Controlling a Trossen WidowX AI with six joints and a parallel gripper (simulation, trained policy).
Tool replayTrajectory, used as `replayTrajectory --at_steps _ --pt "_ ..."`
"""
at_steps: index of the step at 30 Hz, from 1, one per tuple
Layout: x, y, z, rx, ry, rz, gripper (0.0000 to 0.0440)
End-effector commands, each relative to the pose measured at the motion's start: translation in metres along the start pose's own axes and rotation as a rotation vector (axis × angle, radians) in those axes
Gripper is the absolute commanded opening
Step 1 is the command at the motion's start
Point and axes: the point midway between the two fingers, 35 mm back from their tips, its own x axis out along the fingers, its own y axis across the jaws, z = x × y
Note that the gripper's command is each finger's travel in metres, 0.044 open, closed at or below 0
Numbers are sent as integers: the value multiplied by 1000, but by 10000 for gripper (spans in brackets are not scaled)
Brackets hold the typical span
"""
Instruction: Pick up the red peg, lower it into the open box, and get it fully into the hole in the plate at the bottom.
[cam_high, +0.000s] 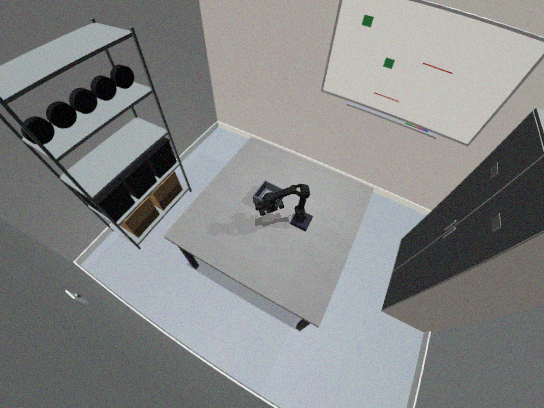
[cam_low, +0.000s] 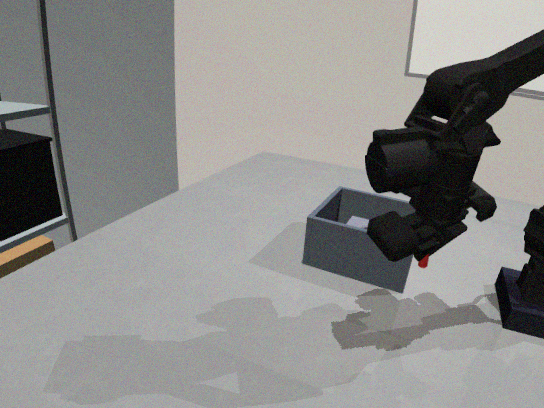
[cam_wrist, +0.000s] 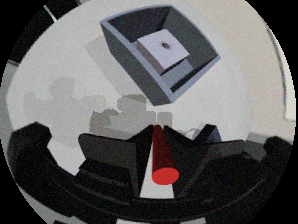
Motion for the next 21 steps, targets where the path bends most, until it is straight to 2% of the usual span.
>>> replayTrajectory --at_steps 1,11,21 --pt "-14 -3 18 43 -31 20 0" --pt "-18 -10 66 180 -71 38 0" --pt "-2 -18 111 260 -83 39 0"
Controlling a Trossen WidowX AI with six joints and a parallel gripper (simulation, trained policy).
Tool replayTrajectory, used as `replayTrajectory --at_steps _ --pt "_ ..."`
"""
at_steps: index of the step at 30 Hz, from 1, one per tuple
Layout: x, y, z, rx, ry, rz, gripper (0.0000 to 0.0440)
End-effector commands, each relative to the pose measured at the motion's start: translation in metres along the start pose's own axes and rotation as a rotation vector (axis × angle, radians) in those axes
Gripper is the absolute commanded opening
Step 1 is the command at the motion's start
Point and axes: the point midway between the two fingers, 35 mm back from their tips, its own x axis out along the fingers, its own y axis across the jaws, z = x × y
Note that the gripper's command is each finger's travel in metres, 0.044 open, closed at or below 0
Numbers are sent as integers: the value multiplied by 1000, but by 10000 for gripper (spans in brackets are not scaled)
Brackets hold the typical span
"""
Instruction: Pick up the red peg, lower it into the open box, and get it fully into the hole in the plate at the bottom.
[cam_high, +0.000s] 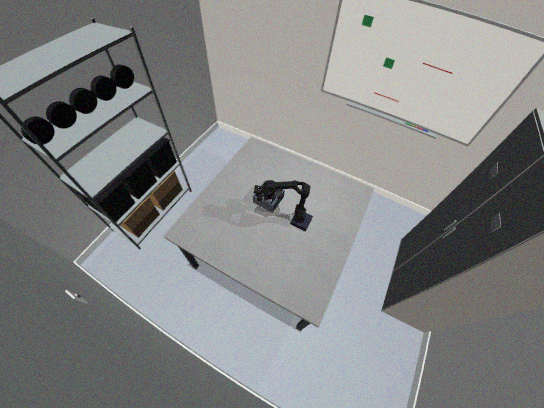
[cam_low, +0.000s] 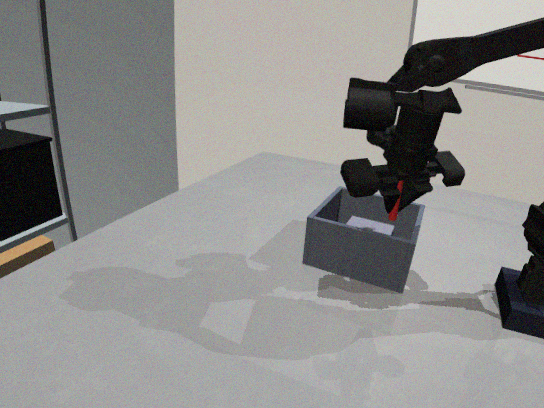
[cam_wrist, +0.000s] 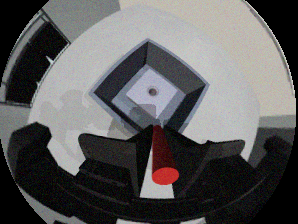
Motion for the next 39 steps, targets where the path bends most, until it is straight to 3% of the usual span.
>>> replayTrajectory --at_steps 1,13,24,26,32,35,39 --pt "8 2 17 16 -10 4 0" --pt "44 4 54 -1 28 24 2" --pt "78 8 60 -99 92 59 2" --pt "83 8 58 -121 108 63 24" --pt "97 10 57 -152 147 71 162" --pt "97 14 66 -179 142 88 178" --pt "94 20 73 -190 153 107 281"
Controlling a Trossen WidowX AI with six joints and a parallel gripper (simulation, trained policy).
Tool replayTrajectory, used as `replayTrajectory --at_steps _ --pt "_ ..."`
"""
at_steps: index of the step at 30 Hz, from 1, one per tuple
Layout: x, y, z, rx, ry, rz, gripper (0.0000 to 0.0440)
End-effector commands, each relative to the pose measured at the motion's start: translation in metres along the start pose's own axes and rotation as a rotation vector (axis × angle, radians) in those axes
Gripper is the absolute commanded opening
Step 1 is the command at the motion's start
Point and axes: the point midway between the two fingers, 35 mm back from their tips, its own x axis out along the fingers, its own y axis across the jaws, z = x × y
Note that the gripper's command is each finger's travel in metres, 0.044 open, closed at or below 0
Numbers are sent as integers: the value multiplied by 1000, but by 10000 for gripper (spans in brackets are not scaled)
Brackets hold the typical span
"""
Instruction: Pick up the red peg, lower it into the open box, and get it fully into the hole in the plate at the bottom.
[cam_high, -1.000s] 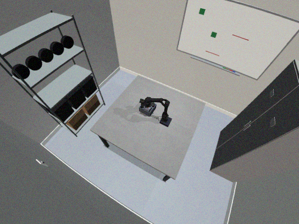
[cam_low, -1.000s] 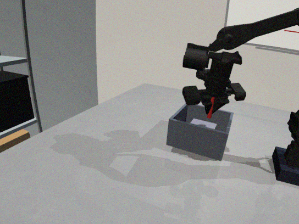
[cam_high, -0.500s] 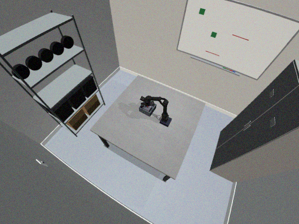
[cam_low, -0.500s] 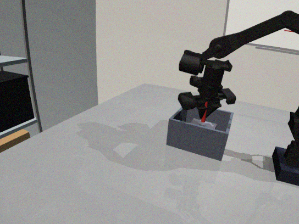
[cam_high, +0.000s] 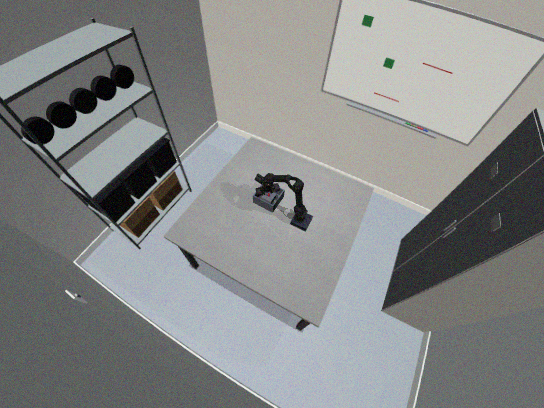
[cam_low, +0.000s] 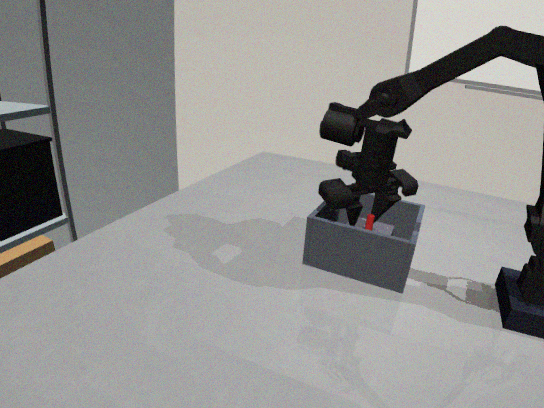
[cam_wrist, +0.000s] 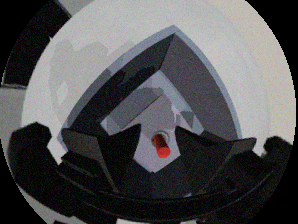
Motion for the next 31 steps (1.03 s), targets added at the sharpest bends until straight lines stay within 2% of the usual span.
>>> replayTrajectory --at_steps 1,6,21,31 --pt "-4 7 9 -17 8 27 307" --pt "-14 20 22 -29 18 70 438" --pt "-53 70 53 -88 14 229 440" --pt "-57 76 56 -93 6 245 440"
